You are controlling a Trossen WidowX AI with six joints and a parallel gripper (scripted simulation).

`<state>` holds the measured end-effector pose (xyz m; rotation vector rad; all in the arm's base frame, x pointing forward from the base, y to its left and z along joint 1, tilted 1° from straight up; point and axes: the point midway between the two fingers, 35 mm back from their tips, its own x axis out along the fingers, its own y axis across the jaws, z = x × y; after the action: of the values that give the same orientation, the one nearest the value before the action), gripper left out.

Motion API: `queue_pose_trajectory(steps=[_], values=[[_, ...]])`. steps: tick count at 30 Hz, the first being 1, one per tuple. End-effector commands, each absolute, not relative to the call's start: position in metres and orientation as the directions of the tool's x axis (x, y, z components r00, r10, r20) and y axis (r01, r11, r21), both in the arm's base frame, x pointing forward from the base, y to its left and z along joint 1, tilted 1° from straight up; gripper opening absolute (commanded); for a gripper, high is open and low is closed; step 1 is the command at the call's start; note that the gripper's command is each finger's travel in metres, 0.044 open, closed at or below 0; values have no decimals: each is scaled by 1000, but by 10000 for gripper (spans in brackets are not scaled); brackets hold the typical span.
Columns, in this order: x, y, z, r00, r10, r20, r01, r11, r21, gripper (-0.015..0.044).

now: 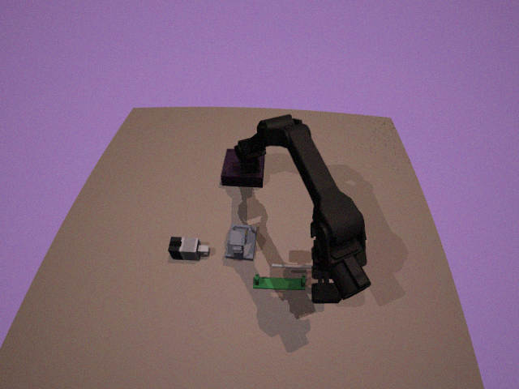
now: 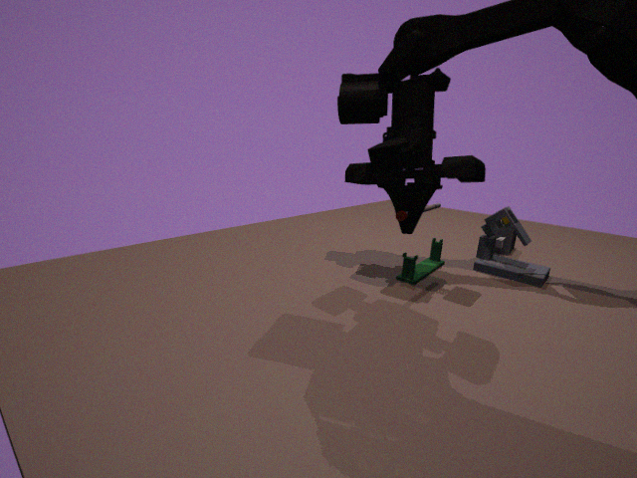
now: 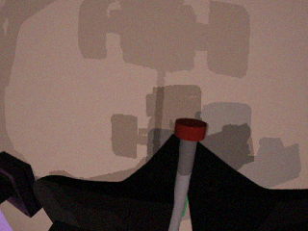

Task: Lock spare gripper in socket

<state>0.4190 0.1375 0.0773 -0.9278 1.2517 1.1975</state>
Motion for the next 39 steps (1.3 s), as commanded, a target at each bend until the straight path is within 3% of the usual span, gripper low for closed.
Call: queue_pose_trajectory(steps=[1, 39], values=[[423, 138, 81, -67, 147, -987, -981, 170, 92, 0], [424, 139, 22, -82, 144, -986, -980, 168, 106, 0]])
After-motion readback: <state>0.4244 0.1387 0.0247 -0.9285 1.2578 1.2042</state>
